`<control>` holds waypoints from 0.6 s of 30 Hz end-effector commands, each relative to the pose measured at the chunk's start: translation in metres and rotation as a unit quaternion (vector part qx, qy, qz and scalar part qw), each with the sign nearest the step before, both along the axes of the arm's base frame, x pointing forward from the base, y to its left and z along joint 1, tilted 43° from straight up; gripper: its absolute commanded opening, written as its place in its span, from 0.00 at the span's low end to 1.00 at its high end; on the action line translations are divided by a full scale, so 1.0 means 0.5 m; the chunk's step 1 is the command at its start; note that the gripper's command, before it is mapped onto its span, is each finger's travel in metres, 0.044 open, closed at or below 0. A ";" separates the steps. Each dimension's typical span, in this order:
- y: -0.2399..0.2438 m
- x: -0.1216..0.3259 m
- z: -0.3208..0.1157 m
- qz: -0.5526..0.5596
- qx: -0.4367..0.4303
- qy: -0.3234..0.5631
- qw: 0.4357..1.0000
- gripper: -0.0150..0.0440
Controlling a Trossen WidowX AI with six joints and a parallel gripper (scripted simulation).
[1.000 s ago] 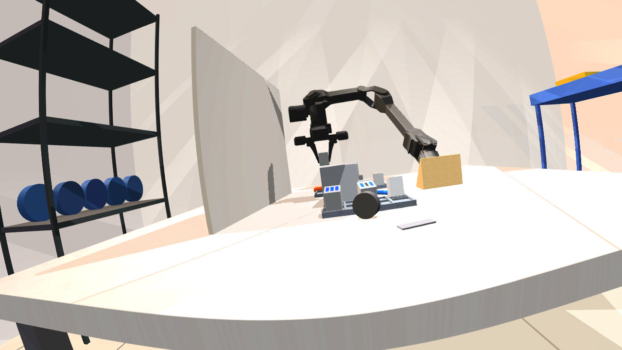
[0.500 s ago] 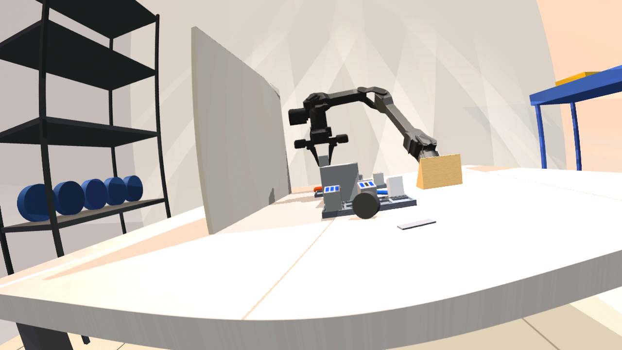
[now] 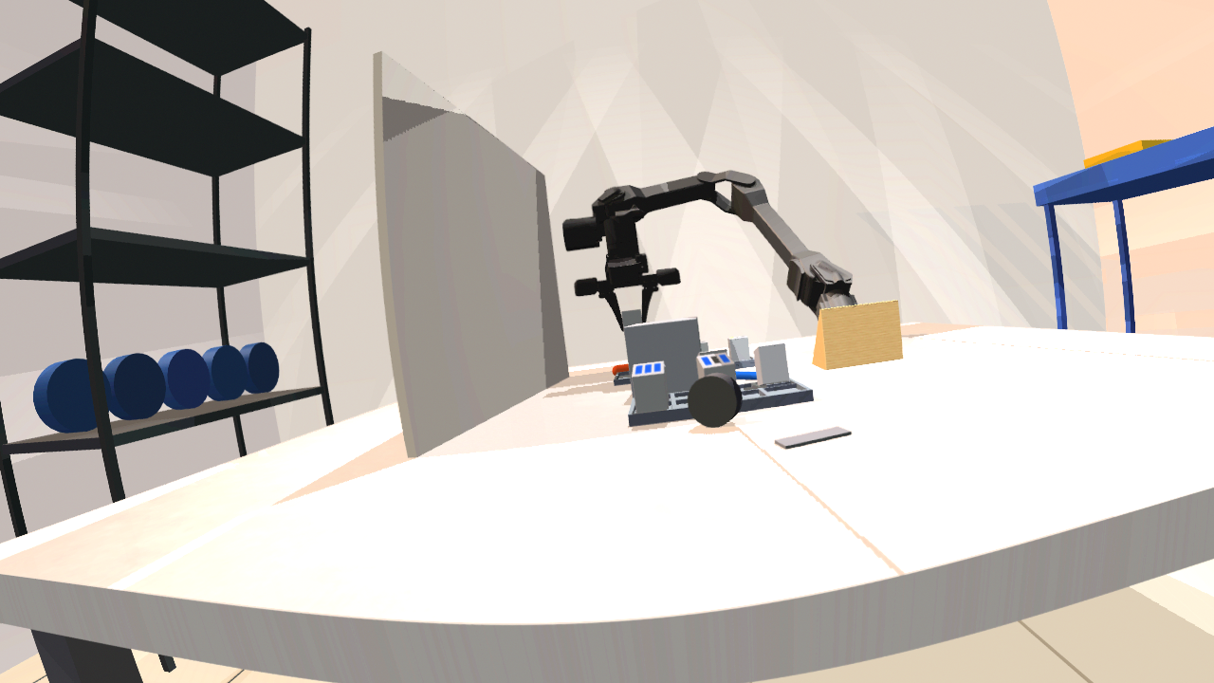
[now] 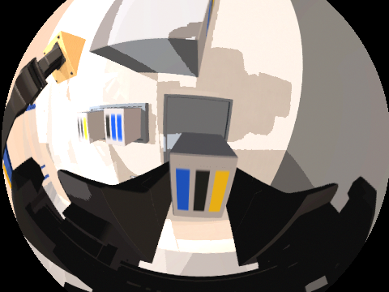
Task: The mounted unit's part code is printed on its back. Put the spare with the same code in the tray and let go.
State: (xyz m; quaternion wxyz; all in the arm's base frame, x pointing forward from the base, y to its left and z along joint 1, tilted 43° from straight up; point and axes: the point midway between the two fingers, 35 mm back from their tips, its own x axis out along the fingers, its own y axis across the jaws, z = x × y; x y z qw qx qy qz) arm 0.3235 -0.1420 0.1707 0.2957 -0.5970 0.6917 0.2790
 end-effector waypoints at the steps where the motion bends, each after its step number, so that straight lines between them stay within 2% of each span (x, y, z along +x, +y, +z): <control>1: -0.005 -0.003 -0.006 0.002 -0.001 0.004 1.000 0.25; 18: -0.022 -0.005 -0.024 0.002 -0.002 0.004 1.000 0.25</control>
